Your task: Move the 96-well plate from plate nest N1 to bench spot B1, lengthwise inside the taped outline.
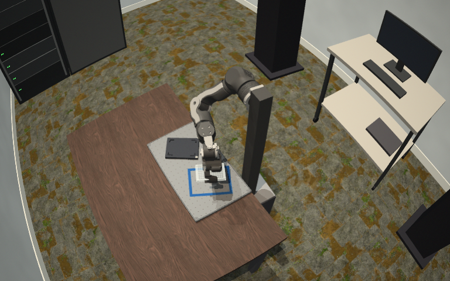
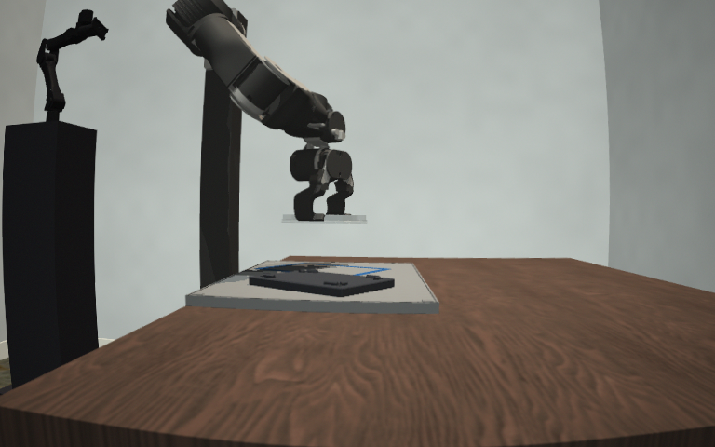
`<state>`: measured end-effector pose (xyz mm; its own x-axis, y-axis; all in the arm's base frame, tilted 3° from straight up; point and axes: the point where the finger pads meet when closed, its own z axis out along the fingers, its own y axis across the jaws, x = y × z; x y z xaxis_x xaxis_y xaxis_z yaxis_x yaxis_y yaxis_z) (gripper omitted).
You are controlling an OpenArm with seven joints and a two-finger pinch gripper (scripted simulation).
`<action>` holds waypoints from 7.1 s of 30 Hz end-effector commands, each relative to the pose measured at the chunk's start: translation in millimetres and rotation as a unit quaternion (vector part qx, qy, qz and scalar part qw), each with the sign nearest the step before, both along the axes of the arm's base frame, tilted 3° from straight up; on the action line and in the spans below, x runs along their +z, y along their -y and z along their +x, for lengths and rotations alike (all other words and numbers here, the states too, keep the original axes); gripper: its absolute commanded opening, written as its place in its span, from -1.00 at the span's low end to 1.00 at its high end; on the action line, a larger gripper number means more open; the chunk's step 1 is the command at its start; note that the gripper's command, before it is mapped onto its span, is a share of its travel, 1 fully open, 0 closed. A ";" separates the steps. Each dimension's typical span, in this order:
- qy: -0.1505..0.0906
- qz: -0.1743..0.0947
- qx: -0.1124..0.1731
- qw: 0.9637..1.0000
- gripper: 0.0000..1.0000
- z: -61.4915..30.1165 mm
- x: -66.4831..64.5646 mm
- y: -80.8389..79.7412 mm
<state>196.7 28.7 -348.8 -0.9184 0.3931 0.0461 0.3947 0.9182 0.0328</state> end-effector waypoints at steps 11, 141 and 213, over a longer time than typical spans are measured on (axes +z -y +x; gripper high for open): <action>0.001 0.001 0.002 1.000 -1.00 0.0 1.4 1.0; 0.001 0.000 0.001 1.000 -1.00 0.7 -67.3 5.8; 0.000 0.001 0.004 1.000 -1.00 -2.3 -79.8 4.3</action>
